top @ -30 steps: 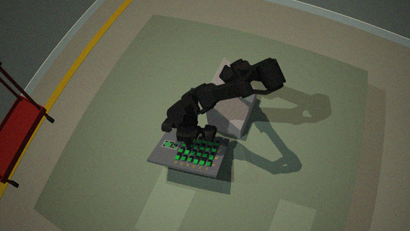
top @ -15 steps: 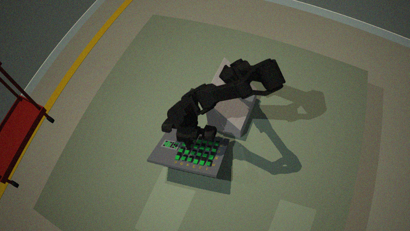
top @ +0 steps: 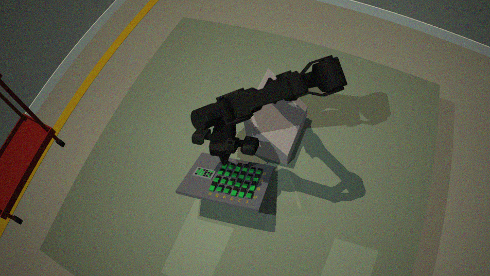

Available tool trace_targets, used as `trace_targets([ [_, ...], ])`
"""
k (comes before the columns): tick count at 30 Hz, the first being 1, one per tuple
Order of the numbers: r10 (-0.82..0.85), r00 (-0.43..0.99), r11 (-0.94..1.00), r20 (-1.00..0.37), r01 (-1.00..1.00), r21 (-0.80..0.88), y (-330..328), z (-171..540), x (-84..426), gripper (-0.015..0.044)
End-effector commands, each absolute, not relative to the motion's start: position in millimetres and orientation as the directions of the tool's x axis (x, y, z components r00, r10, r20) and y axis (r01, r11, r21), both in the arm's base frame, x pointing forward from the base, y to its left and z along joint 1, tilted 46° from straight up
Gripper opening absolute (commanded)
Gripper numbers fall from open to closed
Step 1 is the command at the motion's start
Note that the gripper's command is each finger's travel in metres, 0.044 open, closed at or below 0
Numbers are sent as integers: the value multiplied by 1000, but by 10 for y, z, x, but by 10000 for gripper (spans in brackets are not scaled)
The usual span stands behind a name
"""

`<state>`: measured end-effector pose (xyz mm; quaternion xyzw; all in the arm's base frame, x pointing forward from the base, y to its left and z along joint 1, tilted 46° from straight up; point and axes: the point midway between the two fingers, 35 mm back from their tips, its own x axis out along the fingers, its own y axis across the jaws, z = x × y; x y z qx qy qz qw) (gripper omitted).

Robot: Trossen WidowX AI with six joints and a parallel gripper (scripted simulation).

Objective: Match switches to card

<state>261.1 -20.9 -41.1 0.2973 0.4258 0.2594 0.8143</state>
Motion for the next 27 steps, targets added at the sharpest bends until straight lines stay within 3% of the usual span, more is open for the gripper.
trace_targets([
  [1, 682, 505, 684, -529, -184, 706, -329, -260, 2539, 0],
  [15, 684, 503, 681, -528, -183, 709, 193, 119, 2234, 0],
  [27, 692, 482, 680, -538, -183, 710, 436, -61, 2417, 0],
])
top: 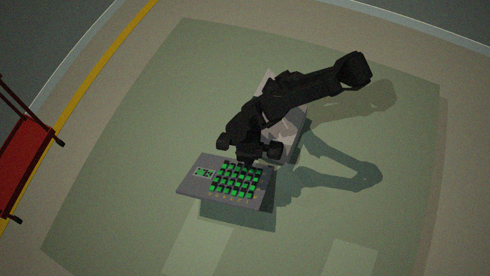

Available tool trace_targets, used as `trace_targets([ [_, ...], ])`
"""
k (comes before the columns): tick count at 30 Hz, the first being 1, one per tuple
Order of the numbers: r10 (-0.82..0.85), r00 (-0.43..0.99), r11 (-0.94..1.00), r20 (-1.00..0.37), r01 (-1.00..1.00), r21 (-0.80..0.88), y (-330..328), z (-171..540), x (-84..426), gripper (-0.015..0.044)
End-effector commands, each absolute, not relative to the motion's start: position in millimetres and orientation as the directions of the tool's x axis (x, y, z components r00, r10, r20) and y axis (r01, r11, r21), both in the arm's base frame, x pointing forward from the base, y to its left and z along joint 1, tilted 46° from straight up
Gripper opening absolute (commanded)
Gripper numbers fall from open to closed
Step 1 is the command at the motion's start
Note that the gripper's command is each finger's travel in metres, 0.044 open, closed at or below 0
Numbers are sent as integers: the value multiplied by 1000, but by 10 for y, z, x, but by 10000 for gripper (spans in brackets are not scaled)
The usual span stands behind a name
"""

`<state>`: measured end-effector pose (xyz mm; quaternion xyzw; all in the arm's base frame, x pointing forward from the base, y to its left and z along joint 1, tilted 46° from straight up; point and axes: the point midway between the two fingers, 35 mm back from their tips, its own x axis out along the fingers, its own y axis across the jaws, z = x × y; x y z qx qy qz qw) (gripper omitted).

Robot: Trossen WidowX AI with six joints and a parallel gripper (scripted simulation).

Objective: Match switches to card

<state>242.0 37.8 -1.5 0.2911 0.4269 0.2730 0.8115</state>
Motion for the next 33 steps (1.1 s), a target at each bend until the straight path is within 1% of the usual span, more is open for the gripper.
trace_targets([
  [1, 692, 482, 680, -538, -183, 710, 436, -61, 2417, 0],
  [33, 692, 482, 679, -537, -184, 711, 604, -187, 2535, 0],
])
